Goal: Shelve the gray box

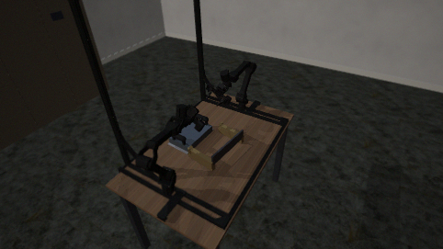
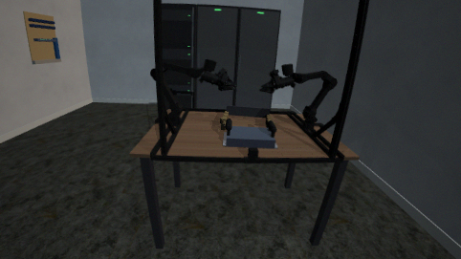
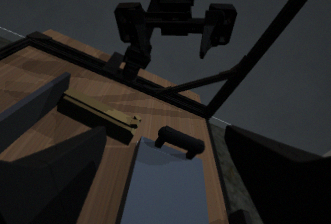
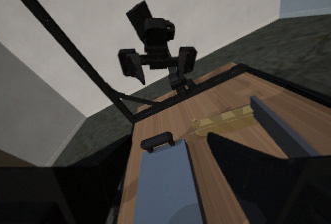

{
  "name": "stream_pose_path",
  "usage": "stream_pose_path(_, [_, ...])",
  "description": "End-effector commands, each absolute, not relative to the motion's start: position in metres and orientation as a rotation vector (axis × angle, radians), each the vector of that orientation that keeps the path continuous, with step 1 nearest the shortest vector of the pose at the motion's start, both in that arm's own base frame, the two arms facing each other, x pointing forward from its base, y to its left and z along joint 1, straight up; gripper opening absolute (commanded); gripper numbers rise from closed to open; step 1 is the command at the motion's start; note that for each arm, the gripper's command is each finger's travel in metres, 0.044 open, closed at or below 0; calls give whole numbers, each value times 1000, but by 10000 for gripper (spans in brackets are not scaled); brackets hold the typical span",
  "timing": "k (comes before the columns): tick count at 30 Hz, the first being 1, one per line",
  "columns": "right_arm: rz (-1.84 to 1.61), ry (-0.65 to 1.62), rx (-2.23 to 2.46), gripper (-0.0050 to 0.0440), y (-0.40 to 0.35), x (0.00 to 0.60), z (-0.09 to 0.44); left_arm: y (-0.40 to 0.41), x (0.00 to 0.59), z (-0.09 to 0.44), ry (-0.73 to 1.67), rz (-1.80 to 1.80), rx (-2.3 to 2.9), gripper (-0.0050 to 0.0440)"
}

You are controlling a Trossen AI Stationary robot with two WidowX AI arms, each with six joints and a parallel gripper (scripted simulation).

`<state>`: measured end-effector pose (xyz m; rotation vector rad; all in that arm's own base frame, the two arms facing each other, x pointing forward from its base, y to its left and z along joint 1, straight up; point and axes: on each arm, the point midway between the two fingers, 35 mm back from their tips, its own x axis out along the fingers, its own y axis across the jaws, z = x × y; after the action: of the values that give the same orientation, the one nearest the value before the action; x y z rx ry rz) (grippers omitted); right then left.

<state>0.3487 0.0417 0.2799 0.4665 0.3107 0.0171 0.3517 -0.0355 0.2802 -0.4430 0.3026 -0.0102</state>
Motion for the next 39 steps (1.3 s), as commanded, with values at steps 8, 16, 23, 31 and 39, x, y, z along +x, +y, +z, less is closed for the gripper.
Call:
stream_pose_path(8, [-176, 678, 890, 380, 95, 362, 238, -84, 372, 242, 659, 168, -869, 380])
stream_pose_path(16, [-385, 823, 1106, 380, 120, 357, 216, -107, 371, 220, 814, 339, -1032, 380])
stream_pose_path(23, [-696, 942, 1244, 380, 151, 341, 190, -137, 362, 192, 955, 635, -1191, 380])
stream_pose_path(31, [-982, 940, 1332, 380, 171, 324, 175, -156, 349, 174, 995, 897, -1264, 380])
stream_pose_path(39, [-1043, 930, 1341, 380, 175, 320, 172, -160, 346, 171, 995, 956, -1275, 380])
